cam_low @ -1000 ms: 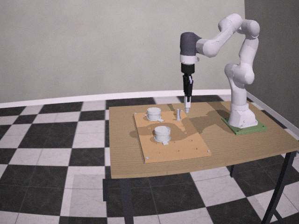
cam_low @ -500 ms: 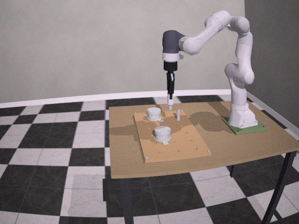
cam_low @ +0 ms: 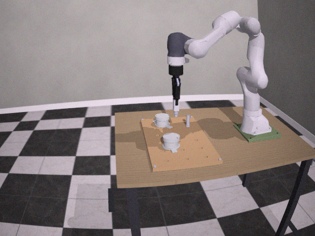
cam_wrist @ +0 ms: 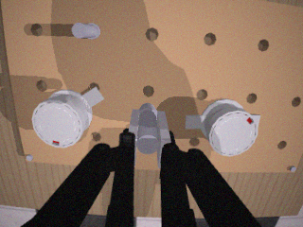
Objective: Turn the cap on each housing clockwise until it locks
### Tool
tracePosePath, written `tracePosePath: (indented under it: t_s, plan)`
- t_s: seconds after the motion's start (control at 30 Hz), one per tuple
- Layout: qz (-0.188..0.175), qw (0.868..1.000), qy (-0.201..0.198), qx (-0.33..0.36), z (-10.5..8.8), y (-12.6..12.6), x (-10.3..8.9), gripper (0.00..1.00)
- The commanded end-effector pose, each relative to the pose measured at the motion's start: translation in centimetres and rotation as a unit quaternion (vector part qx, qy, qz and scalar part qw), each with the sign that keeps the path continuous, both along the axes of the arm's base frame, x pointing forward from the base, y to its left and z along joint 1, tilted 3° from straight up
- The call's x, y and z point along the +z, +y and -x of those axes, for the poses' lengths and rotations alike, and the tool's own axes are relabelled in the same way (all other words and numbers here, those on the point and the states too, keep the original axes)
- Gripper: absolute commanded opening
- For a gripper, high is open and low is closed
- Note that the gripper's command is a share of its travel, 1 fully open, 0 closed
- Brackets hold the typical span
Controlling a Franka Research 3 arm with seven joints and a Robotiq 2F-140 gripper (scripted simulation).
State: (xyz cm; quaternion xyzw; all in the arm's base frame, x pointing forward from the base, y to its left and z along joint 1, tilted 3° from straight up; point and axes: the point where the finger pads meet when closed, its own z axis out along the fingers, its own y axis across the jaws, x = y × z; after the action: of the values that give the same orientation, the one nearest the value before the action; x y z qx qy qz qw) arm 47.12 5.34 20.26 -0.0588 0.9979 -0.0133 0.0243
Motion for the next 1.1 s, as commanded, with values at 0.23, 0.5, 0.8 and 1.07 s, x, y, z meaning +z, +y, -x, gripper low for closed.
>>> tracePosePath:
  t_s: [0.23, 0.5, 0.8, 1.07]
  plan:
    - [-0.002, 1.000, -0.003, 0.009, -0.3, 0.1, -0.5, 0.10]
    - [-0.002, 1.000, -0.003, 0.009, -0.3, 0.1, -1.2, 0.10]
    - [-0.002, 1.000, -0.003, 0.009, -0.4, 0.1, -2.5, 0.10]
    - [-0.002, 1.000, -0.003, 0.009, -0.5, 0.1, -3.6, 0.10]
